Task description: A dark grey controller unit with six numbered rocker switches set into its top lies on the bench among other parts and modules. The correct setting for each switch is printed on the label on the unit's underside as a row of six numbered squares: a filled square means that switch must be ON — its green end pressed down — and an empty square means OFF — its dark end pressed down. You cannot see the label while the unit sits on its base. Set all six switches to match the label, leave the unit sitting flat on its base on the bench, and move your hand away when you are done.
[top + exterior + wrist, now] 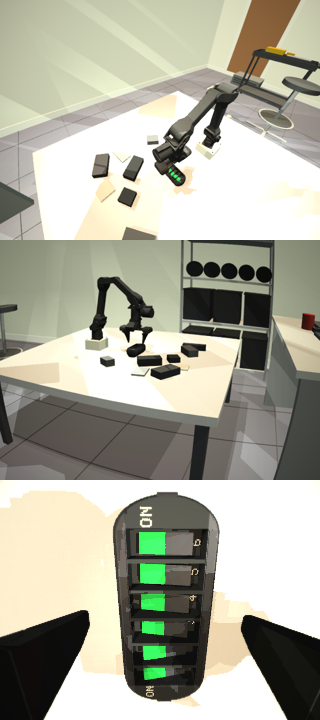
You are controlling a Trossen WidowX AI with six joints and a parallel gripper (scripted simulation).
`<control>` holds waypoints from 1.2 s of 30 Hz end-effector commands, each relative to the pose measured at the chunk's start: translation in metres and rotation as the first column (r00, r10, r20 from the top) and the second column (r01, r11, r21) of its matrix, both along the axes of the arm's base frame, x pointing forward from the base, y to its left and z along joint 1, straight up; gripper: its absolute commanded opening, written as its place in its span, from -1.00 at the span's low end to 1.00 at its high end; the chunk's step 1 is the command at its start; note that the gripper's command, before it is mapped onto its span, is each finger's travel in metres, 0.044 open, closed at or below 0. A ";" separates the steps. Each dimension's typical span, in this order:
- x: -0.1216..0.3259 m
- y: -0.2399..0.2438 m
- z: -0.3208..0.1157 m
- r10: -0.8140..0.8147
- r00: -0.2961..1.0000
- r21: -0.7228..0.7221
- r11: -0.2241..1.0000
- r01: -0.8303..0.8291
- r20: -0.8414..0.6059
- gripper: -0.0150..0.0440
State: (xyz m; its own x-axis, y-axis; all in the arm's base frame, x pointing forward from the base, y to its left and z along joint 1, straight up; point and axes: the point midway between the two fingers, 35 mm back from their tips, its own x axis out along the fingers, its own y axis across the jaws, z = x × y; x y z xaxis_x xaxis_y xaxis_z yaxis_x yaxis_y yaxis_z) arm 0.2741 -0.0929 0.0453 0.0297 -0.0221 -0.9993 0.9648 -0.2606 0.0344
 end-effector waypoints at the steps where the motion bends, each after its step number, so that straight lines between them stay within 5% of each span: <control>1: 0.001 0.000 0.023 -0.002 1.000 -0.001 1.000 0.002 0.006 1.00; 7: 0.000 0.000 0.049 0.000 1.000 -0.002 1.000 0.000 0.006 1.00; 24: 0.000 0.000 0.049 0.000 1.000 -0.002 1.000 0.000 0.006 -0.49; 33: 0.000 0.000 0.049 0.000 1.000 -0.002 1.000 0.000 0.006 -0.49; 36: 0.000 0.000 0.049 0.000 1.000 -0.003 1.000 0.000 0.009 -0.22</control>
State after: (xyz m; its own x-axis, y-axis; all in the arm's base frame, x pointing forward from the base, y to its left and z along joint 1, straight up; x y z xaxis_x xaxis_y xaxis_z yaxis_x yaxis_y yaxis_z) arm 0.2742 -0.0929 0.0943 0.0394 -0.0252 -0.9989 0.9644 -0.2607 0.0446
